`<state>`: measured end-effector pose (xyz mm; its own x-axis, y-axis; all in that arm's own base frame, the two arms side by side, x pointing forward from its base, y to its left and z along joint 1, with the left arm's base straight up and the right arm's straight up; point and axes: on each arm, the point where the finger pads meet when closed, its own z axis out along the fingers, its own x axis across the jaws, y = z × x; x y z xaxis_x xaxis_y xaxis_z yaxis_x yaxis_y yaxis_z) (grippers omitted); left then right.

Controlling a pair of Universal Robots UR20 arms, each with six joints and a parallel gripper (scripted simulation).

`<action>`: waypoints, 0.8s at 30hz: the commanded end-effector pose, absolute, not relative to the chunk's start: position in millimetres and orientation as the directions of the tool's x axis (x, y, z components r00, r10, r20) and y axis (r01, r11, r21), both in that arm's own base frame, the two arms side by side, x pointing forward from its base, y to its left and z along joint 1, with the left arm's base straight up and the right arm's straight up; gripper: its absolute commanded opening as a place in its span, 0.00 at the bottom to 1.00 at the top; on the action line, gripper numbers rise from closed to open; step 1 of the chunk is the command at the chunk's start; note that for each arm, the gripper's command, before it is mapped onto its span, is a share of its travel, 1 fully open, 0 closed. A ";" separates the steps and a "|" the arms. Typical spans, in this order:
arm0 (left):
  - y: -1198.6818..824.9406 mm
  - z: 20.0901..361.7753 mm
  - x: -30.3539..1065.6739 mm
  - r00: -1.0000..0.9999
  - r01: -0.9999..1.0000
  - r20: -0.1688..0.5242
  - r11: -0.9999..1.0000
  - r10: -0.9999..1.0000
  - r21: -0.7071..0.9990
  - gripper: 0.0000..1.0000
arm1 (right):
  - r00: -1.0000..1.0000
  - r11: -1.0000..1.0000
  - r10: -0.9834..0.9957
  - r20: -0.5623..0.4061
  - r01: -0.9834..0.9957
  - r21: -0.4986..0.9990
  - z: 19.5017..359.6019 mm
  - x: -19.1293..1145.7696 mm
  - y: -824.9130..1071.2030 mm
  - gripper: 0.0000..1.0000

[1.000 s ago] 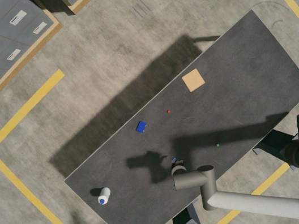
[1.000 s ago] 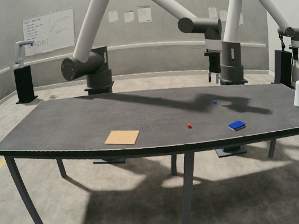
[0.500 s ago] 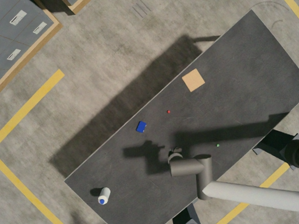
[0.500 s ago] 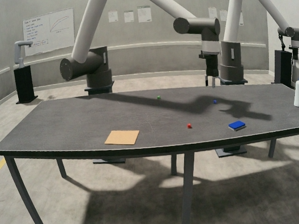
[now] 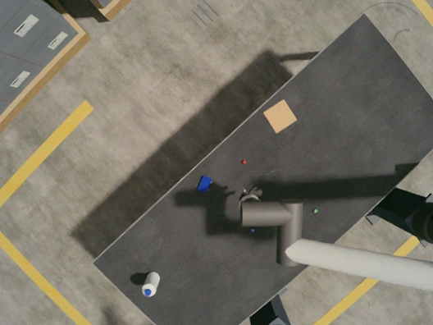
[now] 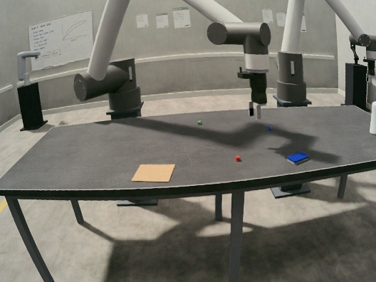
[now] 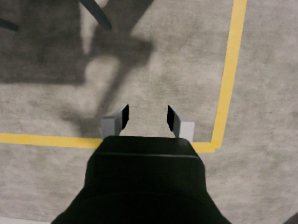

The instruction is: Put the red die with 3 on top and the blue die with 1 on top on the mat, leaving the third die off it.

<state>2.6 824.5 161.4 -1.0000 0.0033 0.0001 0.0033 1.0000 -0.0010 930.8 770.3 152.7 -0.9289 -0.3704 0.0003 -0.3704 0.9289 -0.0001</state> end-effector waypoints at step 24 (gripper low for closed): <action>824.9 162.0 2.7 -1.000 0.003 0.000 1.000 0.003 0.000 1.00 | -0.994 0.994 -0.106 0.000 -0.106 0.000 148.2 1049.6 678.4 1.00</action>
